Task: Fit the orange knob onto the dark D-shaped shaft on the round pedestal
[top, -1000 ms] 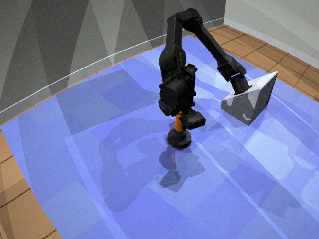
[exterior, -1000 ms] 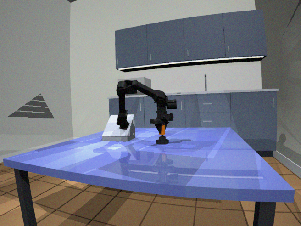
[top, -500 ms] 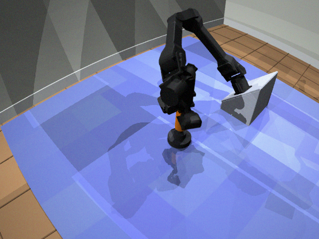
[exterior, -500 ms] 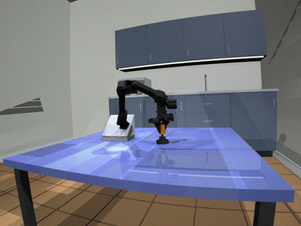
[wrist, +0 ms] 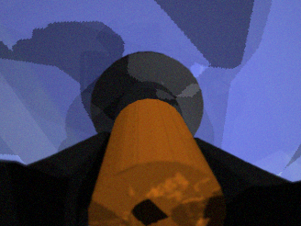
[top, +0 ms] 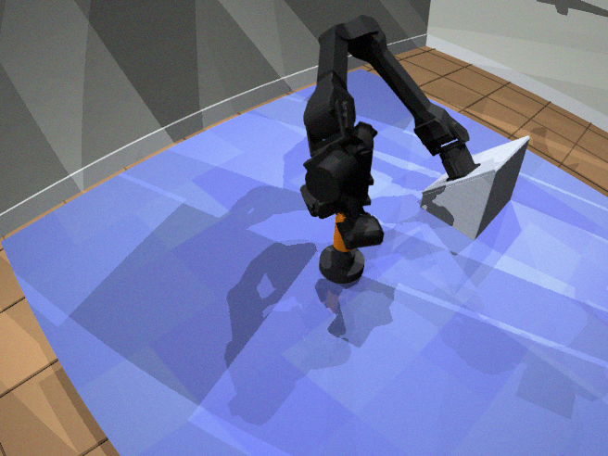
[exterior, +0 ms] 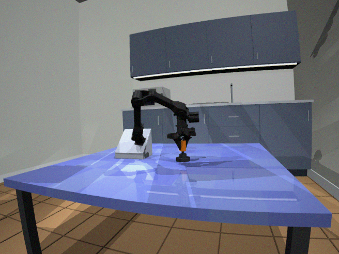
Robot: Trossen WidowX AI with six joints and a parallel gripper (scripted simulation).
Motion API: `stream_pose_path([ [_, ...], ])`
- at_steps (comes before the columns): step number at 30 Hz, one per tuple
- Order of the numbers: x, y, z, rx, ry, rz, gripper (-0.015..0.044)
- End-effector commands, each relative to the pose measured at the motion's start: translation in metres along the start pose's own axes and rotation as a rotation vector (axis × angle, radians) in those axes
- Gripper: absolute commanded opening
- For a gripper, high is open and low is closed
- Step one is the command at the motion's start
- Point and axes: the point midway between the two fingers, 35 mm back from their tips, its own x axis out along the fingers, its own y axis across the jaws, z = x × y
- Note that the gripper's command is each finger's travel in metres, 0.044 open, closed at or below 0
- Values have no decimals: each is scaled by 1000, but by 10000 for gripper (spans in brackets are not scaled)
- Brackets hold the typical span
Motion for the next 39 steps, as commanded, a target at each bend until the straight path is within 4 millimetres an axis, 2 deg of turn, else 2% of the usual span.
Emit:
stream_pose_path([
  [1, 0, 0, -1, 4, 1, -1, 0],
  [8, -5, -2, -1, 13, 1, 0, 0],
  [15, -4, -1, 1, 213, 1, -1, 0],
  [39, -3, 1, 2, 213, 1, 0, 0],
])
